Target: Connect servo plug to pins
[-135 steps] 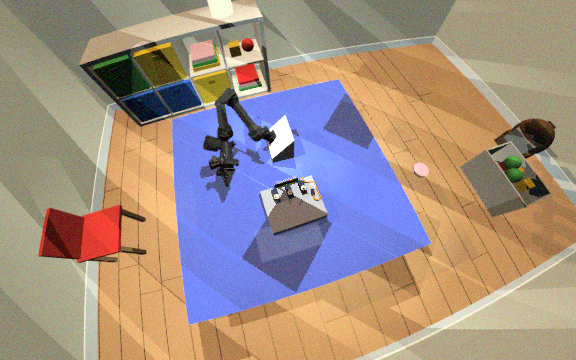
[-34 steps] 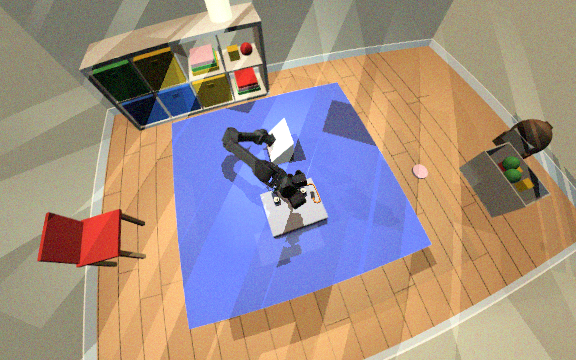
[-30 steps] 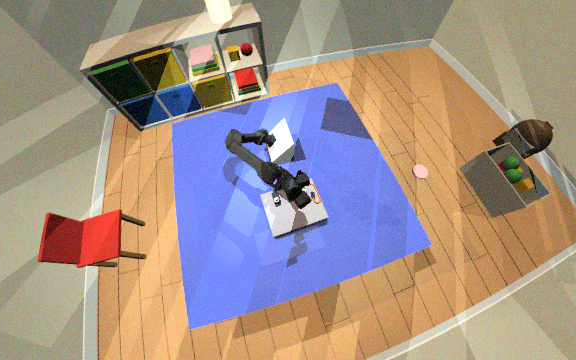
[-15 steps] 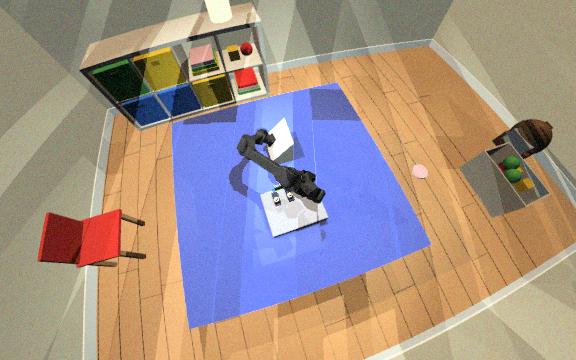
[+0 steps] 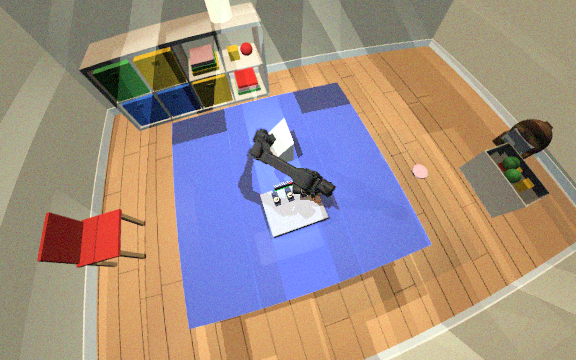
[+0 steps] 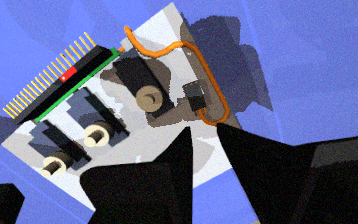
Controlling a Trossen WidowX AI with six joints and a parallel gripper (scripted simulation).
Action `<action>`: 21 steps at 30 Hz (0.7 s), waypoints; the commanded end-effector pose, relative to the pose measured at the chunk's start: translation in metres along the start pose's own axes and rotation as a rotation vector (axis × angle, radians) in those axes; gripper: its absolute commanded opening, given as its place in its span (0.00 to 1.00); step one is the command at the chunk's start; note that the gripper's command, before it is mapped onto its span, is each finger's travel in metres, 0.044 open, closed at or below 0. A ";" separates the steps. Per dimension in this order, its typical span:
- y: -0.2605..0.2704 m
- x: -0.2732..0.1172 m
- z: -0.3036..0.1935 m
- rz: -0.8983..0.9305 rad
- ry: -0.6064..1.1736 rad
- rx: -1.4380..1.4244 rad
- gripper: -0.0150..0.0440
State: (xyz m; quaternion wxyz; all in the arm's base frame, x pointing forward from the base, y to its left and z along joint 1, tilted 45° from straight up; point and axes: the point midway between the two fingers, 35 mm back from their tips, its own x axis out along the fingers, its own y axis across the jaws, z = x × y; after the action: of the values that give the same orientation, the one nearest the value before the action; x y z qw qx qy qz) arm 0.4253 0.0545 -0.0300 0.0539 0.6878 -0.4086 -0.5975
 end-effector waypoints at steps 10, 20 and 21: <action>-0.008 0.017 0.012 0.091 -0.010 -0.209 0.45; -0.006 0.039 0.012 0.092 -0.010 -0.208 0.45; -0.006 0.040 0.012 0.092 -0.010 -0.208 0.45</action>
State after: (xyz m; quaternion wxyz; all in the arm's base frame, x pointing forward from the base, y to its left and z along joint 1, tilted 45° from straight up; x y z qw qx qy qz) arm 0.4160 0.0390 -0.0658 0.1467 0.6544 -0.3770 -0.6388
